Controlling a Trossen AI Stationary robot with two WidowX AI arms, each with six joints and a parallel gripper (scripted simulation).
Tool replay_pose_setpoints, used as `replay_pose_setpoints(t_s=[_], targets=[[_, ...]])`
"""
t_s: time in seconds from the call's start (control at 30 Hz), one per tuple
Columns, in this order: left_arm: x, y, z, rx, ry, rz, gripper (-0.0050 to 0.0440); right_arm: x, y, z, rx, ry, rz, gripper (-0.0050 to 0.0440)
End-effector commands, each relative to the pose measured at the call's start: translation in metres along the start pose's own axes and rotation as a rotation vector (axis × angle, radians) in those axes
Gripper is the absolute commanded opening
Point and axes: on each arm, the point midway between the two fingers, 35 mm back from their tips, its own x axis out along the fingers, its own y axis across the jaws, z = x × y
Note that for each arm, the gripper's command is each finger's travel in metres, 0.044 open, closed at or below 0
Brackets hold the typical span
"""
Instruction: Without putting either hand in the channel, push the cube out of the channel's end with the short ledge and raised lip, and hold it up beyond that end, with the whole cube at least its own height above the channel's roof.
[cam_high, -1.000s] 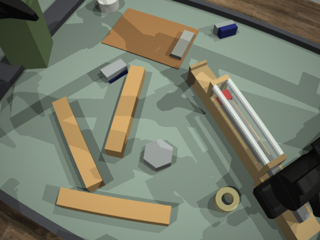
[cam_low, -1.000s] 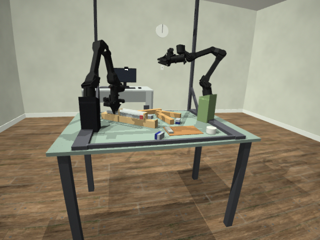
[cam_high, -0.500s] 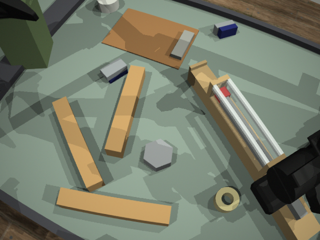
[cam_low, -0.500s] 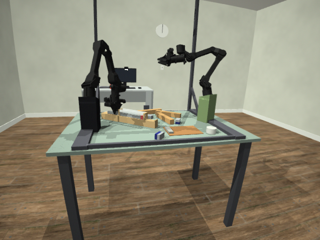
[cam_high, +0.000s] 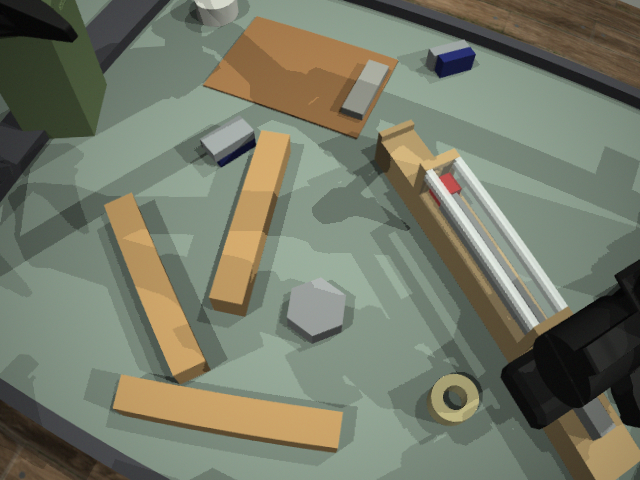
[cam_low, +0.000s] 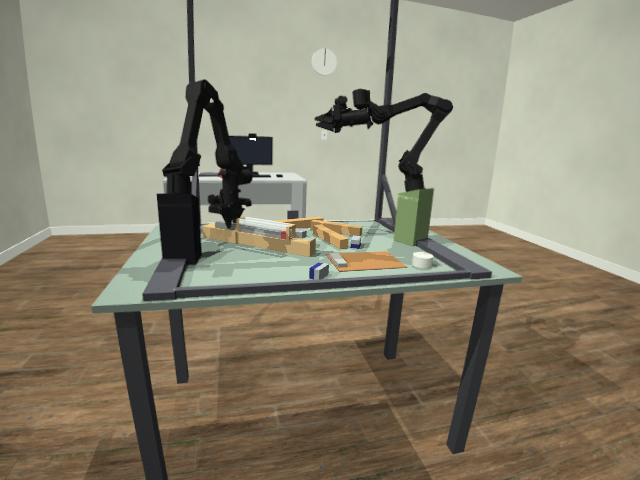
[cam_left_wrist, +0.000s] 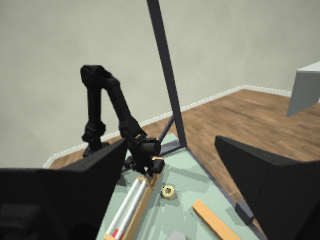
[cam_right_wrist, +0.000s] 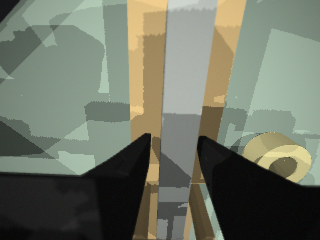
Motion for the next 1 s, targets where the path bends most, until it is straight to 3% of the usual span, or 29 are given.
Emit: replay_pose_setpoints(t_s=[0.0,0.3,0.53,0.57,0.7,0.93,0.97], targets=[[-0.001,0.000,0.007,0.003,-0.018,0.001,0.0400,-0.003,-0.005,0.000,-0.006,0.000,-0.018,0.0157],[-0.001,0.000,0.007,0.003,-0.018,0.001,0.0400,-0.018,-0.007,0.001,-0.008,0.000,-0.028,0.0157],[-0.001,0.000,0.007,0.003,-0.018,0.001,0.0400,-0.013,-0.007,0.001,-0.007,0.000,-0.025,0.0157],[-0.001,0.000,0.007,0.003,-0.018,0.001,0.0400,-0.029,-0.006,0.001,-0.007,-0.001,-0.024,0.0157],[-0.001,0.000,0.007,0.003,-0.018,0.001,0.0400,-0.049,-0.010,0.001,-0.008,-0.001,-0.027,0.0157],[-0.001,0.000,0.007,0.003,-0.018,0.001,0.0400,-0.078,-0.009,0.001,-0.008,-0.001,-0.031,0.0157],[-0.001,0.000,0.007,0.003,-0.018,0.001,0.0400,-0.069,-0.009,0.001,-0.007,-0.001,-0.030,0.0157]])
